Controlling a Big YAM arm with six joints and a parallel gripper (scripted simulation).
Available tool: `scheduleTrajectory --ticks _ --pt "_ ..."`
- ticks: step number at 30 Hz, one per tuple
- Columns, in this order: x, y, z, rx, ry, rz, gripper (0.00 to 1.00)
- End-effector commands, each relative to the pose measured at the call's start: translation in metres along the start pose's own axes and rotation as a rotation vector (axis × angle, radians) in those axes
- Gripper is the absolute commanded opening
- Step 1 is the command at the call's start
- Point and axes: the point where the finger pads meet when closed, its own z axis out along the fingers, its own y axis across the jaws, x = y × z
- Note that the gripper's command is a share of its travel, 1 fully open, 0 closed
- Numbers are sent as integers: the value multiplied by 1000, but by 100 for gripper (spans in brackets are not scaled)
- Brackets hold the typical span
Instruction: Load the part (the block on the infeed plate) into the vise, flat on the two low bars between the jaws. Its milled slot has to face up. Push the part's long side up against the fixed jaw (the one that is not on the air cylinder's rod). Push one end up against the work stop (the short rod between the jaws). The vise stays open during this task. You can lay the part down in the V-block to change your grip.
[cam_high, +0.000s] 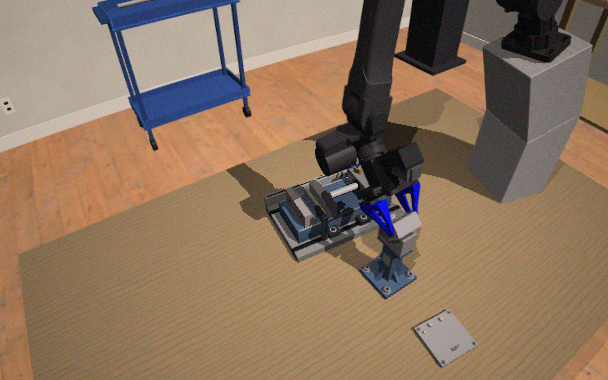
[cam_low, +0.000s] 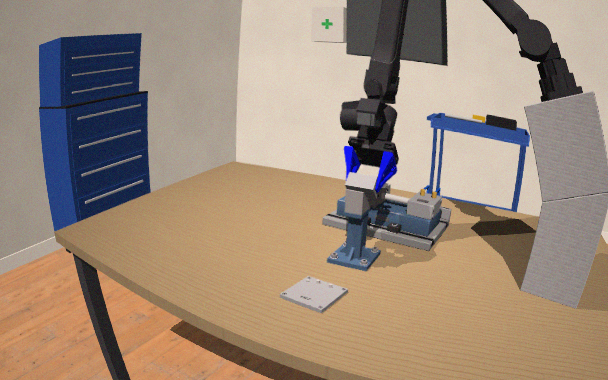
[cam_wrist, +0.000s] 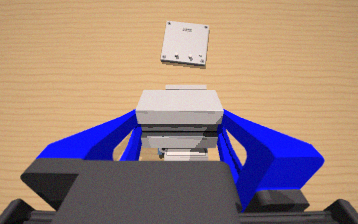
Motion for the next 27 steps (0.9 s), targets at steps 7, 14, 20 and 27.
scheduleTrajectory --ticks 7,14,20,27 --pt "-11 -8 -15 14 0 -4 0" --pt "-14 -6 -17 11 -1 -1 0" --pt "-17 -6 -18 11 -2 -1 0" --pt "-19 -6 -19 9 -2 -1 0"
